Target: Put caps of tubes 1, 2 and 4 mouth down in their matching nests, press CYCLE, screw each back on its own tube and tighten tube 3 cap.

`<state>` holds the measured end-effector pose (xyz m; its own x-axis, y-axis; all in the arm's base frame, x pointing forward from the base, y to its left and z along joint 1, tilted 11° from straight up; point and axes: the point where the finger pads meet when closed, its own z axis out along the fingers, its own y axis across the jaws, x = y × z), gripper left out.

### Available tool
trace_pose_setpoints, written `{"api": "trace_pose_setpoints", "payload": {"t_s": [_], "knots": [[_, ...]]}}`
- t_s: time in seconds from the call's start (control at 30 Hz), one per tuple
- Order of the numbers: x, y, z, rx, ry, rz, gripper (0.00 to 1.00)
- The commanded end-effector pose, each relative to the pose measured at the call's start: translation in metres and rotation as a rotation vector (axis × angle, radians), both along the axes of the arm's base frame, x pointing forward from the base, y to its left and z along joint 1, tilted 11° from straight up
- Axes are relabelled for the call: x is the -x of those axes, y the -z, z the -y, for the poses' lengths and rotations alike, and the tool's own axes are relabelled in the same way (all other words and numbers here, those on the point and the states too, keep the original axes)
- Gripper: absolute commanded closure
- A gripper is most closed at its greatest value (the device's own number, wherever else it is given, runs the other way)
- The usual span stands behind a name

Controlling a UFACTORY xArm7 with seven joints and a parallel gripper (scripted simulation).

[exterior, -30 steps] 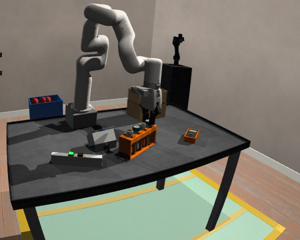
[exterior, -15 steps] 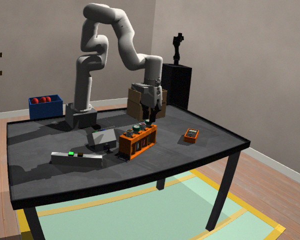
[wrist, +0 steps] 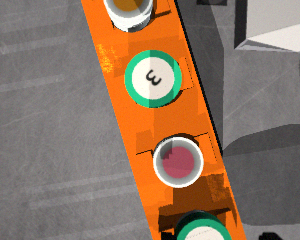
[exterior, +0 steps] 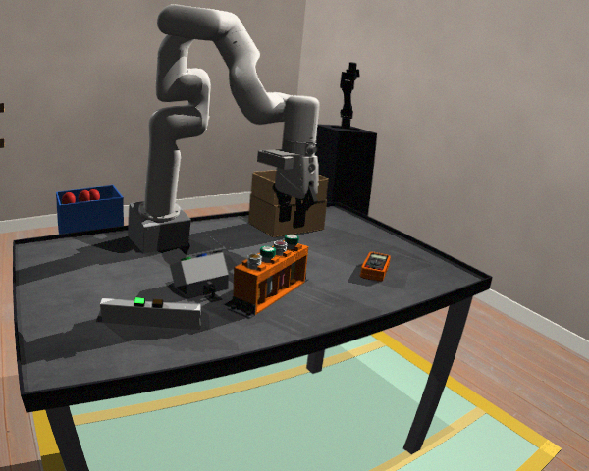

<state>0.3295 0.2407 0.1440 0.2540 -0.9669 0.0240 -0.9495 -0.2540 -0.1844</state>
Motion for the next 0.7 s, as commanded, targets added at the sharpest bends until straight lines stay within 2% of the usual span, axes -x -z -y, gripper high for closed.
{"api": "trace_pose_setpoints", "payload": {"t_s": [0.0, 0.3, 0.37, 0.43, 0.57, 0.67], "knots": [[-0.007, -0.003, 0.029, 0.045, -0.275, 0.008, 0.54], [-0.015, -0.003, 0.066, 0.118, -0.643, 0.019, 0.54], [-0.015, -0.003, 0.066, 0.118, -0.643, 0.019, 0.54], [-0.018, -0.003, 0.081, 0.148, -0.797, 0.023, 0.54], [-0.022, -0.003, 0.101, 0.175, -0.946, 0.027, 0.54], [-0.026, -0.003, 0.119, 0.174, -0.96, 0.027, 0.54]]}}
